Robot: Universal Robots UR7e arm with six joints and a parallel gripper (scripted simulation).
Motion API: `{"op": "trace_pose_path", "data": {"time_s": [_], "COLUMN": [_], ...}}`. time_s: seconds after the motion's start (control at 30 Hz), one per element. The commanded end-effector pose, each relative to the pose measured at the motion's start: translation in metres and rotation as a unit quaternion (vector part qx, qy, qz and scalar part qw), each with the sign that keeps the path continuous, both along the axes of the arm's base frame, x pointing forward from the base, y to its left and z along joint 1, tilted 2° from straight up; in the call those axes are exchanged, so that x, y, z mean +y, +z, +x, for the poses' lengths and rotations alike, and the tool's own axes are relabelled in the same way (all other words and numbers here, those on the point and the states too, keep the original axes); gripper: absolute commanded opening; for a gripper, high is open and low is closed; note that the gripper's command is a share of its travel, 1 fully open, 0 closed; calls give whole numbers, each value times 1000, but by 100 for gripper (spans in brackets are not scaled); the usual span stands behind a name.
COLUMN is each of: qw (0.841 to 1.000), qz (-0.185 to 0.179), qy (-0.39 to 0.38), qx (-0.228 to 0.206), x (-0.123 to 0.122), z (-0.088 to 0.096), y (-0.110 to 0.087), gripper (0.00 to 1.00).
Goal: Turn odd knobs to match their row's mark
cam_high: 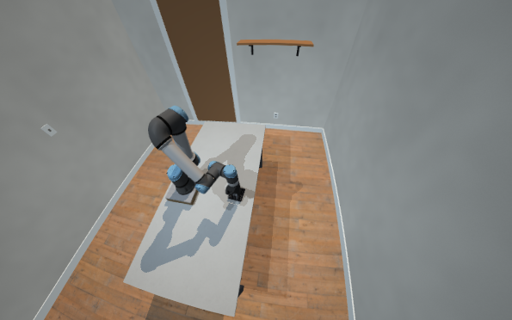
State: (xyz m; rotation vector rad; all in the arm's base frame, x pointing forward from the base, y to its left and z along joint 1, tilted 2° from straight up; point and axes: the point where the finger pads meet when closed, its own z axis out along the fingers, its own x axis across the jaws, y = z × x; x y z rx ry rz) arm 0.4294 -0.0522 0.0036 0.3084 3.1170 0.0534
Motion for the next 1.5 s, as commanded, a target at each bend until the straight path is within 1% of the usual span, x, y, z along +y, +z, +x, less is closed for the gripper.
{"op": "trace_pose_path", "data": {"time_s": [0.0,1.03,1.47], "qw": [1000,1000,1000], "qz": [0,0,0], "qy": [0,-1,-14], "qx": [-1,-1,0], "x": [0,0,0], "z": [0,0,0], "y": [0,0,0], "gripper": [30,30,30]}}
